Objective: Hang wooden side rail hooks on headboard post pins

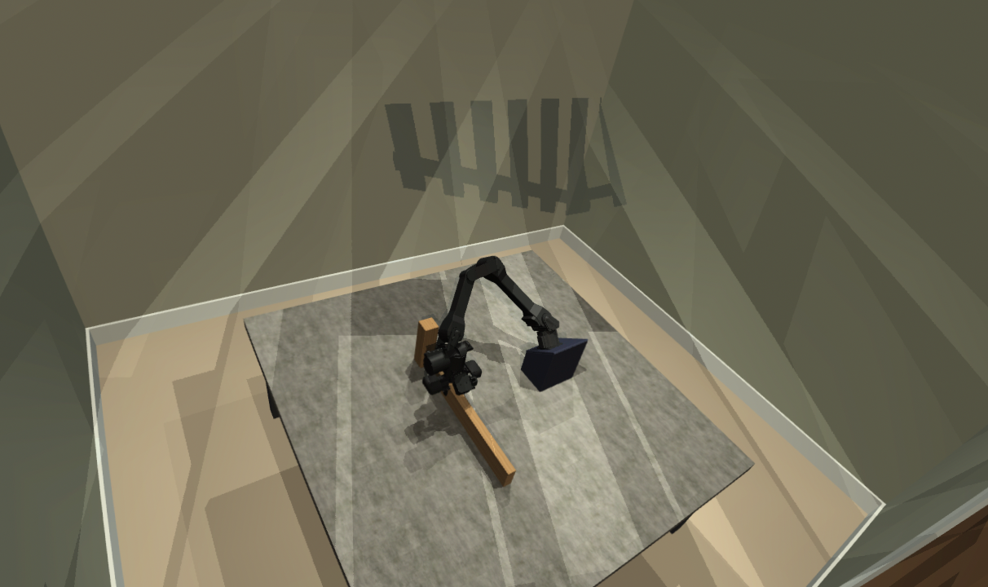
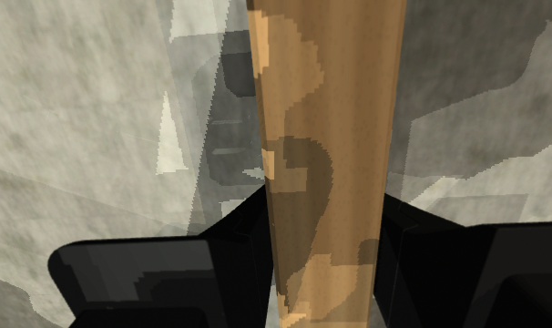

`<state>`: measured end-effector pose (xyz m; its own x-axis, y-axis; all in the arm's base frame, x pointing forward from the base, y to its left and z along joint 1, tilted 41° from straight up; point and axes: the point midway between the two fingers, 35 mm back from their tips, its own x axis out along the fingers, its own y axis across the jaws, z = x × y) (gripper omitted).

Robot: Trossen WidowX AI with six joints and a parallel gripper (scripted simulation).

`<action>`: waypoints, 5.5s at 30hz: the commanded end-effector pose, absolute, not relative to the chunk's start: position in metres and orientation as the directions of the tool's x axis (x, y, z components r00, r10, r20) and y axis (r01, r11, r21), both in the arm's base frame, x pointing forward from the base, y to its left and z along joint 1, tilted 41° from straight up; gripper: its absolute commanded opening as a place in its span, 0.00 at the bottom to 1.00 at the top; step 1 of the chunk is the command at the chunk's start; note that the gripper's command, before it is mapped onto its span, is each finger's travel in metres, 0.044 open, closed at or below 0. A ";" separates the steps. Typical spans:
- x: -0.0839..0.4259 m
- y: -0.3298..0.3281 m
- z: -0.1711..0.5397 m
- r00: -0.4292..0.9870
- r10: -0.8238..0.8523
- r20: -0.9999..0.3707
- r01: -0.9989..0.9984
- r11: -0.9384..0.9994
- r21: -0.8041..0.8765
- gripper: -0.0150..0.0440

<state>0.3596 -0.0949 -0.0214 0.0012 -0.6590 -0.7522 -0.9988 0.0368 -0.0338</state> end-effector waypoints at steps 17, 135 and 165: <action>0.361 -0.090 -0.017 0.006 -0.658 -0.753 -0.999 0.027 -0.032 0.25; 0.361 -0.089 -0.007 0.006 -0.658 -0.753 -0.999 0.027 -0.032 0.25; 0.361 -0.091 -0.004 0.006 -0.658 -0.753 -0.999 0.027 -0.032 0.25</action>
